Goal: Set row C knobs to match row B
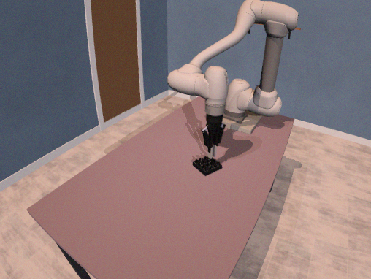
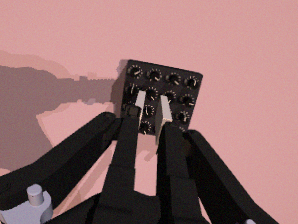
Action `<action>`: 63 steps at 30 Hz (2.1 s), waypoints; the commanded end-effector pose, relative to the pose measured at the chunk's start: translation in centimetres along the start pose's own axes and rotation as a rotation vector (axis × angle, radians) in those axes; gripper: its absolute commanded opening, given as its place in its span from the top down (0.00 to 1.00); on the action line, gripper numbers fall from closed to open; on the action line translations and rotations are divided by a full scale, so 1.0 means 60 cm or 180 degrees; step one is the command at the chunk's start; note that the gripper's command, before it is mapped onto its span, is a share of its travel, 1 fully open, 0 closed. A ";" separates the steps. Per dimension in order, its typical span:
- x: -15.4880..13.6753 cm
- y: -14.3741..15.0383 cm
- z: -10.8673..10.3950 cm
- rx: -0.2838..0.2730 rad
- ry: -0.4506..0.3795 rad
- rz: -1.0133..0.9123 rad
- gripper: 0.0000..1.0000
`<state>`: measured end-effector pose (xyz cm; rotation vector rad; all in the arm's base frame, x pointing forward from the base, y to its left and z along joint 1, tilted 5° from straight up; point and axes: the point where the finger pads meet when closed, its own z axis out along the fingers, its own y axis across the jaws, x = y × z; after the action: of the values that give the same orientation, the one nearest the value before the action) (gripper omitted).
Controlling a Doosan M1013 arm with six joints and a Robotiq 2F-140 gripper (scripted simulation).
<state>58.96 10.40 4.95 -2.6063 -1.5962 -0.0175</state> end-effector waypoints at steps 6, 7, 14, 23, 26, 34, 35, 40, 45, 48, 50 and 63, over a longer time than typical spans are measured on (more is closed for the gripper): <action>0.000 0.000 -0.001 0.0000 0.0000 -0.0230 0.88; 0.000 0.000 -0.001 0.0000 0.0000 -0.0322 0.88; 0.000 0.000 -0.004 0.0000 0.0000 -0.1214 0.88; 0.000 0.000 -0.008 0.0000 0.0000 -0.2193 0.88; 0.000 0.000 -0.009 0.0000 0.0000 -0.2541 0.88; 0.000 0.000 -0.012 0.0000 0.0000 -0.3483 0.88; 0.000 0.000 -0.012 0.0000 0.0000 -0.3600 0.88; 0.000 0.000 -0.014 0.0000 0.0000 -0.4110 0.88; 0.000 0.000 -0.016 0.0000 0.0000 -0.4699 0.88; 0.000 0.000 -0.017 0.0000 0.0000 -0.5052 0.88; 0.000 0.000 -0.018 0.0000 0.0000 -0.5288 0.88; 0.000 0.000 -0.023 0.0000 0.0000 -0.6740 0.88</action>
<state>59.01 10.33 6.24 -0.0680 -3.1042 -0.1037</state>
